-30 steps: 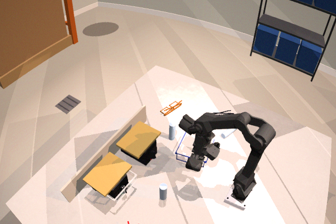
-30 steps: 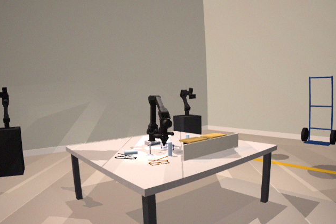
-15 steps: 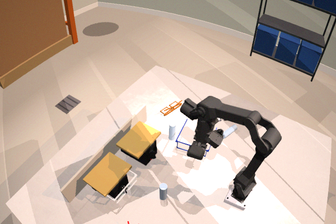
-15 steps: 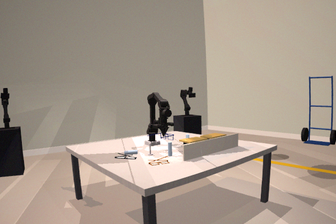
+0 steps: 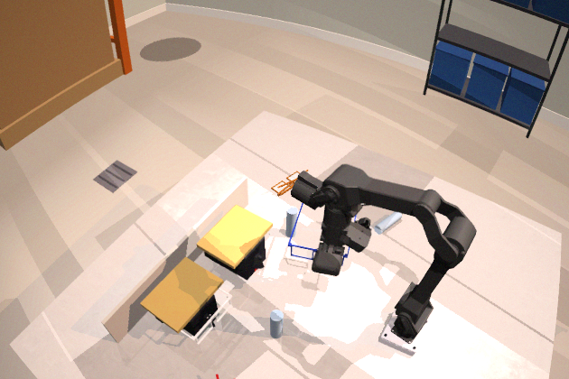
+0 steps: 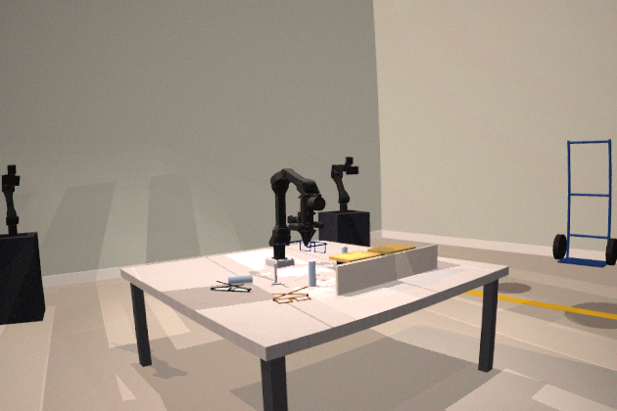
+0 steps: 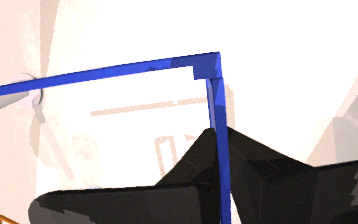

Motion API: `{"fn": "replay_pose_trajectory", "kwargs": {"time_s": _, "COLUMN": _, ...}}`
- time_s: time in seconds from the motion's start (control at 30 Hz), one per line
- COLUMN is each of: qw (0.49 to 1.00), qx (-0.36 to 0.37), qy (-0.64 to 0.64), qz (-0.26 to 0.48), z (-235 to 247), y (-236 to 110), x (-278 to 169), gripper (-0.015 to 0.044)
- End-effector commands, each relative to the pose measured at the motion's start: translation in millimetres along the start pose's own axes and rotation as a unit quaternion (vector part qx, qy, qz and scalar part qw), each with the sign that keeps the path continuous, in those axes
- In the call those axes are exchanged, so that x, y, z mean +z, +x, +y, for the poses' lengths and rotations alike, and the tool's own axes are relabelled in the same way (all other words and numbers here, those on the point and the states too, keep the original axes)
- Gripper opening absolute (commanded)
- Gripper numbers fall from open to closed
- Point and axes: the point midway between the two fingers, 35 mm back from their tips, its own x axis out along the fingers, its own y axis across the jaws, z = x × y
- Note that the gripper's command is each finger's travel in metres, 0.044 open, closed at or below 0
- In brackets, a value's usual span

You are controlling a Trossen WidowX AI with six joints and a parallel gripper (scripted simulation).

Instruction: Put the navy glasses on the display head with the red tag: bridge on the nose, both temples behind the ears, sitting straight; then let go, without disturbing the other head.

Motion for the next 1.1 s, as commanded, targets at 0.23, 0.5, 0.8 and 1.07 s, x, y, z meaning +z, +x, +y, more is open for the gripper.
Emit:
{"fn": "replay_pose_trajectory", "kwargs": {"time_s": 0.23, "qw": 0.996, "qx": 0.047, "qy": -0.076, "qz": 0.001, "z": -33, "y": -14, "x": -20, "gripper": 0.0}}
{"fn": "replay_pose_trajectory", "kwargs": {"time_s": 0.5, "qw": 0.988, "qx": 0.078, "qy": -0.13, "qz": 0.007, "z": -59, "y": -23, "x": -31, "gripper": 0.0}}
{"fn": "replay_pose_trajectory", "kwargs": {"time_s": 0.8, "qw": 0.975, "qx": 0.112, "qy": -0.189, "qz": 0.021, "z": -91, "y": -34, "x": -40, "gripper": 0.0}}
{"fn": "replay_pose_trajectory", "kwargs": {"time_s": 1.07, "qw": 0.96, "qx": 0.14, "qy": -0.239, "qz": 0.038, "z": -120, "y": -45, "x": -44, "gripper": 0.0}}
